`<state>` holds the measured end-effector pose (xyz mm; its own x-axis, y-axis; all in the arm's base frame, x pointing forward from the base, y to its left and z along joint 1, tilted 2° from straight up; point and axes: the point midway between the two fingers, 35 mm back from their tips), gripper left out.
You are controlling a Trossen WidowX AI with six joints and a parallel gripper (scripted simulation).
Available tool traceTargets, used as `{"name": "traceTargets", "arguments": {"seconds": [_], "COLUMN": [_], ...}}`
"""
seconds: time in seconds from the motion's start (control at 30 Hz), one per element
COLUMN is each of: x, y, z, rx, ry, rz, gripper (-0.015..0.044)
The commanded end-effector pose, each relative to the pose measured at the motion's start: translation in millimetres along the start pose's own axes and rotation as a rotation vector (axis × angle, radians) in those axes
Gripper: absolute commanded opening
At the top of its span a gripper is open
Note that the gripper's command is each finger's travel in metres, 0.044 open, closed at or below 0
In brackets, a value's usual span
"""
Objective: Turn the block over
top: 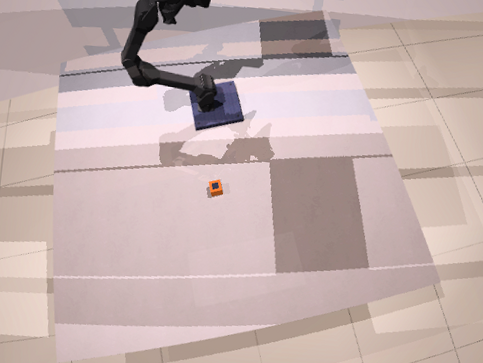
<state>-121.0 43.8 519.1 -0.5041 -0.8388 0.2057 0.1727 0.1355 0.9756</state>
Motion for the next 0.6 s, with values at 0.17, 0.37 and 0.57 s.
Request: {"name": "traceTargets", "arguments": {"seconds": [0.17, 0.37, 0.57], "x": [-71, -167, -235], "y": [-2, -8, -20], "z": [23, 20, -3], "rx": [0.052, 0.129, 0.251], "ry": [-0.256, -0.570, -0.776], "rz": [-0.073, -0.094, -0.141], "gripper": [0.0440, 0.0440, 0.0440]}}
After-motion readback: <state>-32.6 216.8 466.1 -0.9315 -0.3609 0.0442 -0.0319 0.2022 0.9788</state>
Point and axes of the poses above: the point midway between the two fingers, 35 mm back from their tips, its own z axis out along the fingers, its own y axis across the jaws, x = y × z, and after that the axes turned 5 degrees about -z, right-handed
